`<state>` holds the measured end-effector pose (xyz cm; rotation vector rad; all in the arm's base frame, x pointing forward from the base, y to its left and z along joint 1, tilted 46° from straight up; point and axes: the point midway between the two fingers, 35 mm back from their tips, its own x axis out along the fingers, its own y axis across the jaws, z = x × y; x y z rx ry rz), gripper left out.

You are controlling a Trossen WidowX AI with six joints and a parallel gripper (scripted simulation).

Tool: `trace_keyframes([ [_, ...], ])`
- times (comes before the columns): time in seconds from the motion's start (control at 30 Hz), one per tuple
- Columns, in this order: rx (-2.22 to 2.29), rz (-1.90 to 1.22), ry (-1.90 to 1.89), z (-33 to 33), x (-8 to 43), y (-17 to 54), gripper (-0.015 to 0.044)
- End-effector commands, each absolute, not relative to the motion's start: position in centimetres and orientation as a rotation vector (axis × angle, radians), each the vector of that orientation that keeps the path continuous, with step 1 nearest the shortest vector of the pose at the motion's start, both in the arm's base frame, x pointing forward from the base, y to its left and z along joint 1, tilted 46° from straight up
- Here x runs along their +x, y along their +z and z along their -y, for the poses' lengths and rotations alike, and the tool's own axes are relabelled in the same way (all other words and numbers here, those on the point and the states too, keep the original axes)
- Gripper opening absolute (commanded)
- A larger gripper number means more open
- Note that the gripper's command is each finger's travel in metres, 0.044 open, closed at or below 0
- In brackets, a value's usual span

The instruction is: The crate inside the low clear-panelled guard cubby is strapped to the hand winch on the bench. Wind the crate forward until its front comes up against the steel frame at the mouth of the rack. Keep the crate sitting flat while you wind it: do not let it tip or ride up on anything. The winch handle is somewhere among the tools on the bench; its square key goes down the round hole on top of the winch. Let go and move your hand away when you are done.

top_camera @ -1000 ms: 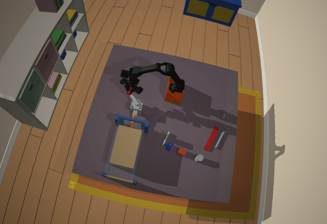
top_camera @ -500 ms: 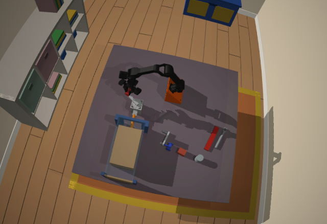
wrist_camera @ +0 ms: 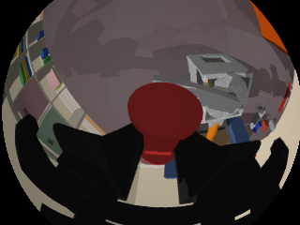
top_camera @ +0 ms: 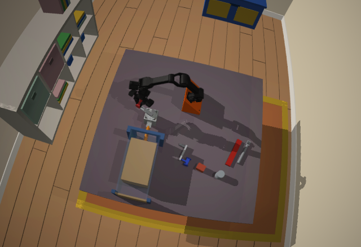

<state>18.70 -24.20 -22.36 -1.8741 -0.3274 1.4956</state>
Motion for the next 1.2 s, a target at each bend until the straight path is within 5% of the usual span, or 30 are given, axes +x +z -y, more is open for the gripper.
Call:
trace_keyframes([
  [0.0,-1.906,0.341,1.476,24.3,20.5,-22.5,0.0000],
  [1.17,-1.907,0.344,1.471,23.3,25.3,-22.3,0.0000],
])
